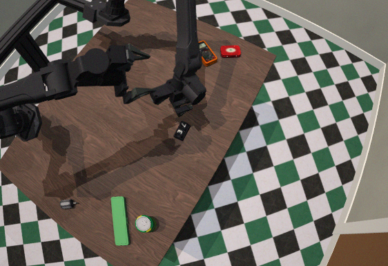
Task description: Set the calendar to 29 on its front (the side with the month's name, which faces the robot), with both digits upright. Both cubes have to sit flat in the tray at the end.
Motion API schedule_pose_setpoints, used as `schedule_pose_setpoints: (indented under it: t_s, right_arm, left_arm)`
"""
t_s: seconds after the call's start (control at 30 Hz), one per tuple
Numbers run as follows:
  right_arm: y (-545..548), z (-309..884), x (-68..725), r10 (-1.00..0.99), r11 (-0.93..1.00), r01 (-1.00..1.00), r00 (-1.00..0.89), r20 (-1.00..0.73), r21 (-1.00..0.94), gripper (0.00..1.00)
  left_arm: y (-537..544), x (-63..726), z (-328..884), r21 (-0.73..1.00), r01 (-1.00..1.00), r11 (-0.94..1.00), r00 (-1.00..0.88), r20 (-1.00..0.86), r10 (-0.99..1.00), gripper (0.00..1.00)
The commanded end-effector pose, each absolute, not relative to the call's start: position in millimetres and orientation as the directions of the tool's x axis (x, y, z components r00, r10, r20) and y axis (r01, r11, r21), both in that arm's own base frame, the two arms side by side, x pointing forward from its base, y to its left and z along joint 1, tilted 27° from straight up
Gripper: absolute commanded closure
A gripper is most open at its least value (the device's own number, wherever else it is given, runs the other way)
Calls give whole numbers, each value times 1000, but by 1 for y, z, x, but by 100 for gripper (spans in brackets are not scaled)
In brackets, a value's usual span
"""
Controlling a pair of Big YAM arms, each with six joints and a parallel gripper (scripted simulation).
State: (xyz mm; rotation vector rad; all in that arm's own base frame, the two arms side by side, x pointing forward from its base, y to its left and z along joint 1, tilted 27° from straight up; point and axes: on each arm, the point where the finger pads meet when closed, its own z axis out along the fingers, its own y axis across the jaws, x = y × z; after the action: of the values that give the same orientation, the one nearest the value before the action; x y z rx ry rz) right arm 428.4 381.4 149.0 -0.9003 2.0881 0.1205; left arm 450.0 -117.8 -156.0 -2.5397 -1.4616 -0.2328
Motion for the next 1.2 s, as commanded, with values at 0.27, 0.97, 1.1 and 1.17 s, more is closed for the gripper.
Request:
schedule_pose_setpoints:
  t_s: [0.27, 0.97, 1.1, 1.17]
  right_arm:
    - [292, 99, 299, -597, 736, -589, -331, -731, -334, 0]
    - [223, 58, 249, -643, 725, -541, -313, -699, -425, 0]
    - [223, 58, 249, -643, 725, -541, -313, -699, -425, 0]
    - [231, 66, 258, -638, 728, -533, -298, -710, -431, 0]
  left_arm:
    - [-206, 455, -196, -239, 543, -805, 807, 415, 421, 0]
    - [-197, 439, -195, -326, 510, -796, 821, 462, 336, 0]
    - [-195, 450, -193, -303, 546, -781, 797, 476, 372, 11]
    - [-194, 450, -193, -281, 586, -760, 769, 488, 413, 34]
